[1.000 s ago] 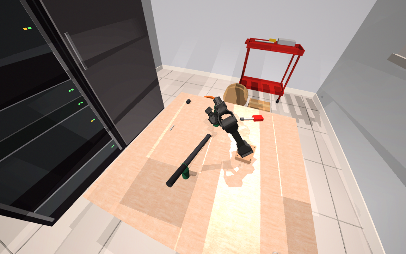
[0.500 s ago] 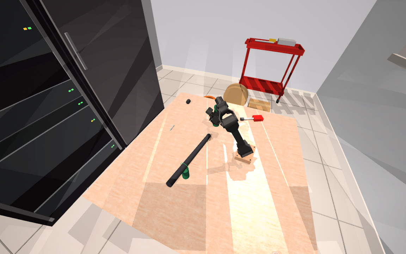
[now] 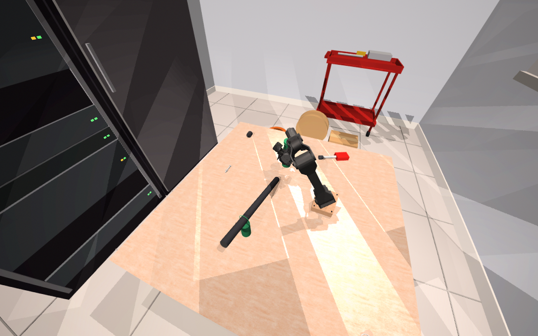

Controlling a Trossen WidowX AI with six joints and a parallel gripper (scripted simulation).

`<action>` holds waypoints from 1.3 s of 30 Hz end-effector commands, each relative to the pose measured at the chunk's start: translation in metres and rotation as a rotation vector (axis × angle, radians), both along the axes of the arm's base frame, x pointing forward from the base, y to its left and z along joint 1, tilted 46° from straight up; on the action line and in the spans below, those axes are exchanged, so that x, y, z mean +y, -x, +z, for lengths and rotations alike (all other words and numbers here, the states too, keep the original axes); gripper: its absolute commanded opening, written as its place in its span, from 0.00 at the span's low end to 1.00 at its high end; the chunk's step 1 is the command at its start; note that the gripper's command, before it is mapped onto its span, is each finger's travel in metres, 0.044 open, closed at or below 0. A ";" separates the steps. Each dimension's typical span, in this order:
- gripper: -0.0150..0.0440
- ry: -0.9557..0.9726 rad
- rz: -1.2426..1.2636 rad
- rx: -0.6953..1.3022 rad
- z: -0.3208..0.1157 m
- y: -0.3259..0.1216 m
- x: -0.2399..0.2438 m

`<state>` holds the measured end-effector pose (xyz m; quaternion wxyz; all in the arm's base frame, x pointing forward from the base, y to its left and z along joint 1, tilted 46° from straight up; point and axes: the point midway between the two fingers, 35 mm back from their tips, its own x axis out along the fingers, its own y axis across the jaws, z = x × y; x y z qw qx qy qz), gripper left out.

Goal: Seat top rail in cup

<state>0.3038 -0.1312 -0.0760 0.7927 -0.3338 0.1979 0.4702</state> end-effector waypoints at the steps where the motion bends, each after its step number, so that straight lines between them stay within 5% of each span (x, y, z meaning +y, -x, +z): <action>1: 0.25 -0.004 -0.016 0.016 0.000 -0.001 0.000; 13: 0.25 0.000 -0.006 0.006 0.000 -0.001 0.000; 30: 1.00 -0.002 -0.005 0.006 0.025 -0.002 -0.001; 39: 1.00 -0.006 -0.004 0.006 0.056 -0.002 0.000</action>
